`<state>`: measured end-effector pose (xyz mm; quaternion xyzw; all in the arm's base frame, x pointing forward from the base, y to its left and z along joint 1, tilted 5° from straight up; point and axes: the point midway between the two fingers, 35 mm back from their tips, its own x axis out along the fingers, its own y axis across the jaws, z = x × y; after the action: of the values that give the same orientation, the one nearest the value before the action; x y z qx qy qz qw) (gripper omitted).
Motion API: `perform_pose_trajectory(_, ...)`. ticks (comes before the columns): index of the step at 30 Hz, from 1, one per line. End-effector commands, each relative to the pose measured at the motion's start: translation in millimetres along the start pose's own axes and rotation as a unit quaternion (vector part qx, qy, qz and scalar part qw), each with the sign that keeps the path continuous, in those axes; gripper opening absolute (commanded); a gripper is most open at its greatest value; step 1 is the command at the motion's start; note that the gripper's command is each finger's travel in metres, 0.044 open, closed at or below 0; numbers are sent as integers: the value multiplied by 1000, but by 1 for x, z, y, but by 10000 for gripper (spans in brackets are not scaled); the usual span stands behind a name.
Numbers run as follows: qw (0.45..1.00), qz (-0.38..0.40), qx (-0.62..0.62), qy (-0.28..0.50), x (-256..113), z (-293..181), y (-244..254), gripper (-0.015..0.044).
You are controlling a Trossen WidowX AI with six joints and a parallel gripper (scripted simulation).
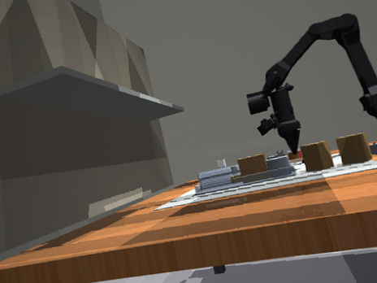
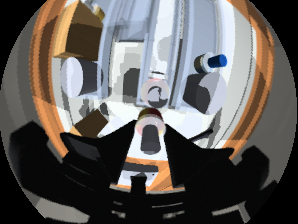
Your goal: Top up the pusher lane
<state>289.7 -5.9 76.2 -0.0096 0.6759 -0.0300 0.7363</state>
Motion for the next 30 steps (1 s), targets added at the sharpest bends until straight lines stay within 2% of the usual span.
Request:
perform_pose_trajectory(1,1000,-2,-3,-2,-1,4,-1,0)
perform_pose_trajectory(30,1000,-2,-3,-3,0,16,-1,0)
